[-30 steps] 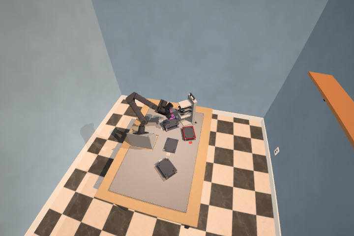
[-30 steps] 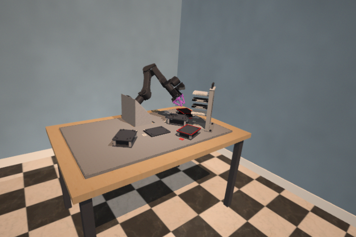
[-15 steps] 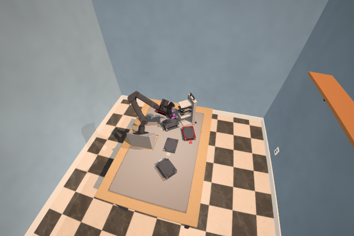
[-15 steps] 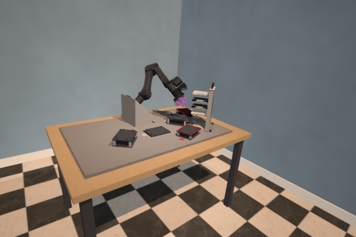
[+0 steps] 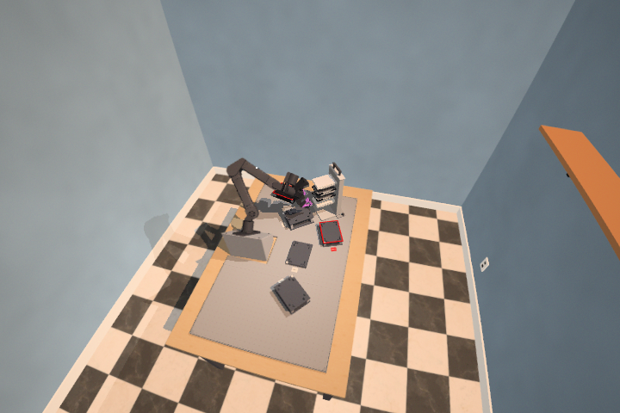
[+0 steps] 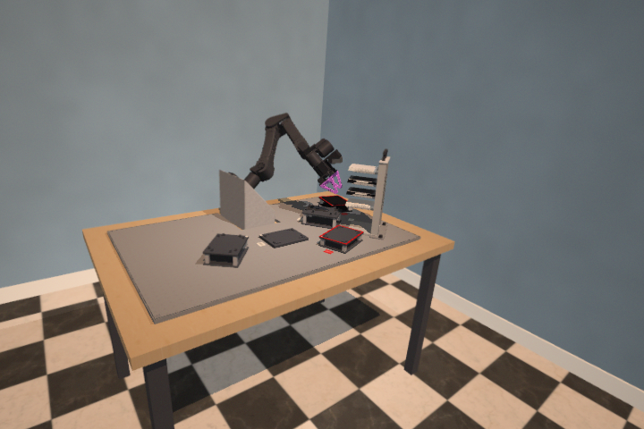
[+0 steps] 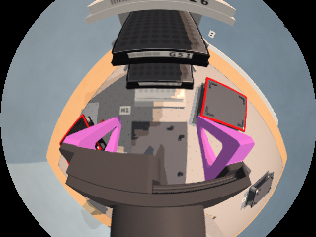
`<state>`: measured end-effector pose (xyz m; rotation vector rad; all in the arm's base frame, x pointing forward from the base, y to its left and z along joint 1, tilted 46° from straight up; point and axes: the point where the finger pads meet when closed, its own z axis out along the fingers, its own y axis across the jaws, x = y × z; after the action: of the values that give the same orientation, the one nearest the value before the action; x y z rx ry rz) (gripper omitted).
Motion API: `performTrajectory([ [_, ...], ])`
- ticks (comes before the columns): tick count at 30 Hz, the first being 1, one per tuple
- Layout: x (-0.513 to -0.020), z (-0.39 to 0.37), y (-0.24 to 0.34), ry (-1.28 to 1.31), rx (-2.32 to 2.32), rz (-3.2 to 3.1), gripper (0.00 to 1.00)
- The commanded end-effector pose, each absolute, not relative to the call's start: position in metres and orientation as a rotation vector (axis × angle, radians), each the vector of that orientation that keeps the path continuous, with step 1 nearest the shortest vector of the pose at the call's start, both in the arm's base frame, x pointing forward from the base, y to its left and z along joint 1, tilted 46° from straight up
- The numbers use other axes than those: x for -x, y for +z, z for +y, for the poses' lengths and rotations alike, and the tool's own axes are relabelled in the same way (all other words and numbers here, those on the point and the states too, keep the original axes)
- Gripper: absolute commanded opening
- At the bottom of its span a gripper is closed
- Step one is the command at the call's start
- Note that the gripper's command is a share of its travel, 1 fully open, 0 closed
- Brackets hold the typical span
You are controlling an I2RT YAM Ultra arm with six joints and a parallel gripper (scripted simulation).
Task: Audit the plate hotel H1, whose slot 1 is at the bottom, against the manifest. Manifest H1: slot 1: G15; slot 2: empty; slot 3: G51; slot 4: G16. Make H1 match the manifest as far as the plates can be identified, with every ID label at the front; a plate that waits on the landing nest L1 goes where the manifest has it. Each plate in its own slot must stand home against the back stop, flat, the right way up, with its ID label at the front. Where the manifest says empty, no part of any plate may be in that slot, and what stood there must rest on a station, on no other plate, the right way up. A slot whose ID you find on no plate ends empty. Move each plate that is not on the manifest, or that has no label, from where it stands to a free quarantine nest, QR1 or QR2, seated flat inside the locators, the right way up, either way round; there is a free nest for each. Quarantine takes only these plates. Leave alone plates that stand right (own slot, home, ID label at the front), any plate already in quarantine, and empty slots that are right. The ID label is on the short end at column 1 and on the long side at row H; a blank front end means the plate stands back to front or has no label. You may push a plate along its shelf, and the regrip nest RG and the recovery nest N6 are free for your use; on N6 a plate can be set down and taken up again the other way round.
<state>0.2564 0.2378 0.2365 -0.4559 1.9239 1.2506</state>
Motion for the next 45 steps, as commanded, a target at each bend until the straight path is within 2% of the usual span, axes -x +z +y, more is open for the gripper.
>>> performTrajectory([
  [1,-0.266,0.243,0.249,1.245,0.449,1.899,1.00],
  [45,-0.299,0.264,0.262,1.241,0.444,1.911,1.00],
])
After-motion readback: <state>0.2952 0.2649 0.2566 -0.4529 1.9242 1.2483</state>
